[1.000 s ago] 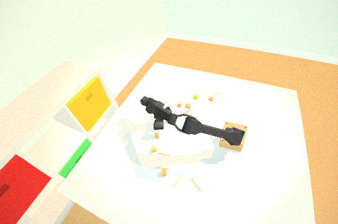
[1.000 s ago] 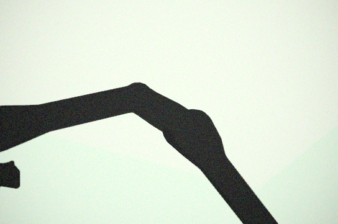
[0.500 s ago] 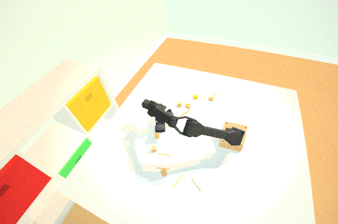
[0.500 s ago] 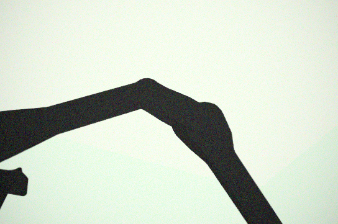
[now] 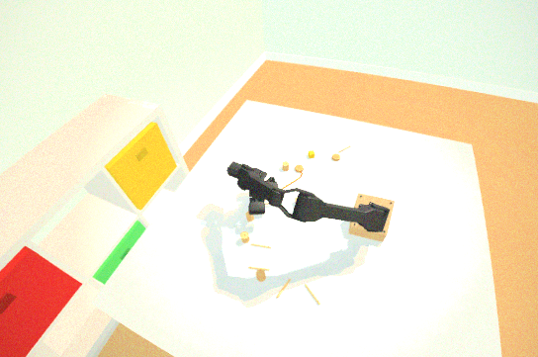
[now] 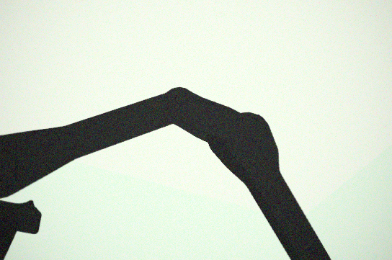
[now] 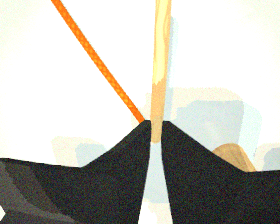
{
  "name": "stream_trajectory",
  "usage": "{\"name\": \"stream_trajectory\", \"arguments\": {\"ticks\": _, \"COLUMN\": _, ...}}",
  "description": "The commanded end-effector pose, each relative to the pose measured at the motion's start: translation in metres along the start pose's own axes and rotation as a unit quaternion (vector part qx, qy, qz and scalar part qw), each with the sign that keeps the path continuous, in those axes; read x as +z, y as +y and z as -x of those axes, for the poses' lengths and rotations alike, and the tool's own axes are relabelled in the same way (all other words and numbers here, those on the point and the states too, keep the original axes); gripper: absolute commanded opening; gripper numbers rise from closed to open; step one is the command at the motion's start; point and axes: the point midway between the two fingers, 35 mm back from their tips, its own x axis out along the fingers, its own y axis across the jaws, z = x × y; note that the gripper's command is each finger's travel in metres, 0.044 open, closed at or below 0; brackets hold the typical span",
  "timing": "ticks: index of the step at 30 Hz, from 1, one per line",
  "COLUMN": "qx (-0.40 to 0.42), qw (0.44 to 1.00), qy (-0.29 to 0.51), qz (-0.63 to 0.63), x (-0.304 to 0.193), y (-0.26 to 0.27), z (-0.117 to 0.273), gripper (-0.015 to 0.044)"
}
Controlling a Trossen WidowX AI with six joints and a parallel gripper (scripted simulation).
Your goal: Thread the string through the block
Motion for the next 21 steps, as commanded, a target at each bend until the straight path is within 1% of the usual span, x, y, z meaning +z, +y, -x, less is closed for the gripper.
{"name": "stream_trajectory", "arguments": {"ticks": 1, "qx": -0.002, "qw": 1.0, "qy": 0.0, "qz": -0.003, "x": 0.002, "y": -0.002, "z": -0.001, "gripper": 0.0}}
{"name": "stream_trajectory", "arguments": {"ticks": 21, "qx": -0.002, "qw": 1.0, "qy": -0.001, "qz": -0.004, "x": 0.024, "y": 0.001, "z": 0.0, "gripper": 0.0}}
